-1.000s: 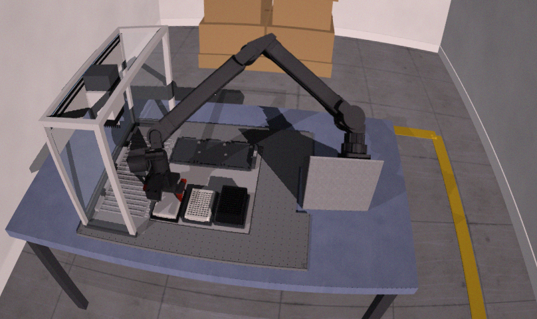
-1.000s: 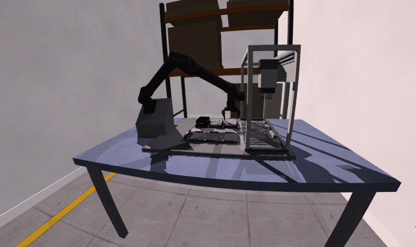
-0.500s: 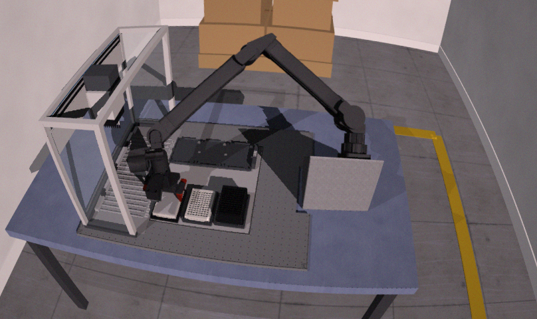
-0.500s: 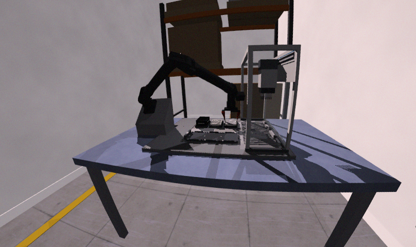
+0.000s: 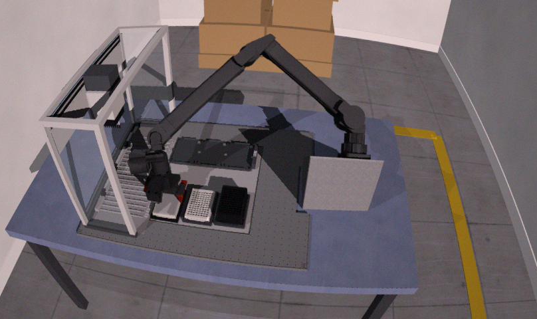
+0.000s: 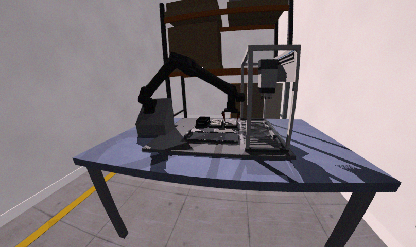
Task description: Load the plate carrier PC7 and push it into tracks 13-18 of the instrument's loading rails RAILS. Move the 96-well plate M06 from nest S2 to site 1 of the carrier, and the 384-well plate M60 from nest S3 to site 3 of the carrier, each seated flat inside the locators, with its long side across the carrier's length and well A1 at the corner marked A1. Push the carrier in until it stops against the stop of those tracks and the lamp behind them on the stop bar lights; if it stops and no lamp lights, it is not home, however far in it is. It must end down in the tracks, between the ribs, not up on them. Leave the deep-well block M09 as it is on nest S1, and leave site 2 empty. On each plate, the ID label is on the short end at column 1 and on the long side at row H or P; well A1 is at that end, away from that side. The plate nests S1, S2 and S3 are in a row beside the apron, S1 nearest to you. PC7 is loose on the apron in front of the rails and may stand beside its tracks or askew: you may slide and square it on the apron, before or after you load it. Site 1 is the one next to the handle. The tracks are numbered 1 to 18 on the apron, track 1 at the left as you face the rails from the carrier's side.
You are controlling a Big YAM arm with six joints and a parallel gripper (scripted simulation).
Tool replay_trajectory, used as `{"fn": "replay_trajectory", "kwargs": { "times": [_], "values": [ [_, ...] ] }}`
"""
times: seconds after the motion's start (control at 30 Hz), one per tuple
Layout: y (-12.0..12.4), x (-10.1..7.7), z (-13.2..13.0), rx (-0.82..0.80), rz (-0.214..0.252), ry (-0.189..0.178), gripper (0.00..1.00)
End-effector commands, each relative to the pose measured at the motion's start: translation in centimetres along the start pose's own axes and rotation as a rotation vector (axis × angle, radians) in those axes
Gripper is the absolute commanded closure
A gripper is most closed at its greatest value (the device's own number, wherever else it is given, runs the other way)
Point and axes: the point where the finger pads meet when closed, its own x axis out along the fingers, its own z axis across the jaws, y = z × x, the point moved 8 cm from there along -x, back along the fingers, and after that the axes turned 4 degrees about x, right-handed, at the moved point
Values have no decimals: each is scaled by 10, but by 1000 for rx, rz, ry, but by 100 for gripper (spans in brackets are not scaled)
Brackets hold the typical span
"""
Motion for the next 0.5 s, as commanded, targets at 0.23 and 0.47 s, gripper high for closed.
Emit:
{"fn": "replay_trajectory", "kwargs": {
  "times": [0.23, 0.47],
  "values": [
    [2, 8, -4, 5, -5, 14, 0],
    [4, 9, -7, 13, -8, 24, 0]
  ]
}}
